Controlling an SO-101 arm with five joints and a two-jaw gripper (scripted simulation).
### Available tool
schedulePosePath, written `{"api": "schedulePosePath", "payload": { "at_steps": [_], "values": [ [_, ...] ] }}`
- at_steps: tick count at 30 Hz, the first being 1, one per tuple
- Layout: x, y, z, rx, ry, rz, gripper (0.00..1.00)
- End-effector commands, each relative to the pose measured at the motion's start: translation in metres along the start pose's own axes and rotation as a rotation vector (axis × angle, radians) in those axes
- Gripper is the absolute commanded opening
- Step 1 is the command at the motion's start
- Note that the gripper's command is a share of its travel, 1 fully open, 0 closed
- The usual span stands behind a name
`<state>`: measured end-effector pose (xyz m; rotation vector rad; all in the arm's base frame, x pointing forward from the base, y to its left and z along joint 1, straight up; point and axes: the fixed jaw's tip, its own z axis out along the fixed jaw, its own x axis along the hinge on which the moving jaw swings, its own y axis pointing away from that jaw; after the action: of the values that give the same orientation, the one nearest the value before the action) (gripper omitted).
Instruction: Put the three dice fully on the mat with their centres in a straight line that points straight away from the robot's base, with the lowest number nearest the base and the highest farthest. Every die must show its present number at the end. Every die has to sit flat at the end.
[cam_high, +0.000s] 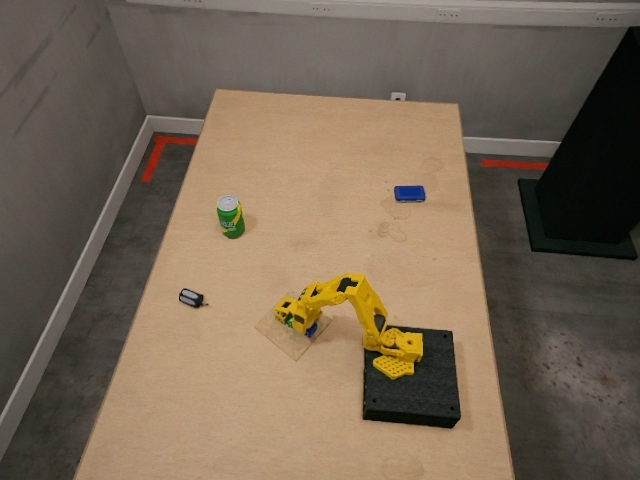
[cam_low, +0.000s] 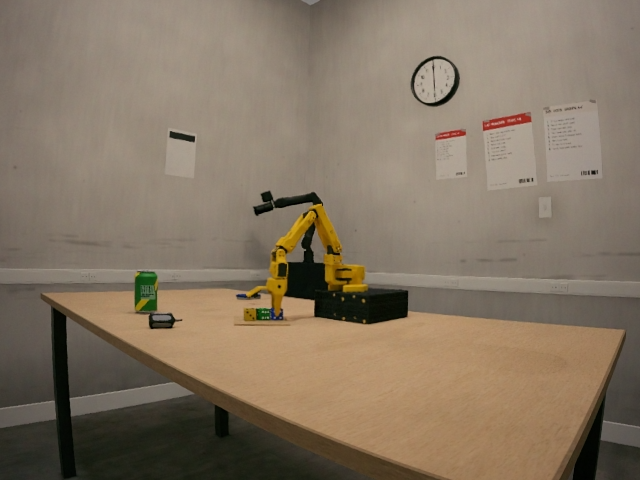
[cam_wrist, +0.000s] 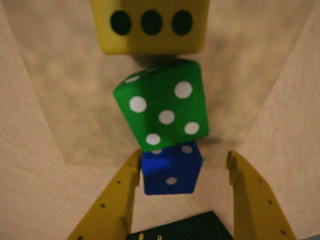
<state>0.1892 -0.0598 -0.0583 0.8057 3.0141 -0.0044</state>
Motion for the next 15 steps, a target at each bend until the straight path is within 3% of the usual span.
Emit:
{"api": "schedulePosePath", "payload": {
  "at_steps": [1, 9, 15],
  "values": [
    [0.001, -0.001, 0.002, 0.000, 0.005, 0.009, 0.36],
    [0.001, -0.001, 0.001, 0.000, 0.005, 0.009, 0.36],
    [-0.001, -0.001, -0.010, 0.000, 0.005, 0.009, 0.36]
  ]
}}
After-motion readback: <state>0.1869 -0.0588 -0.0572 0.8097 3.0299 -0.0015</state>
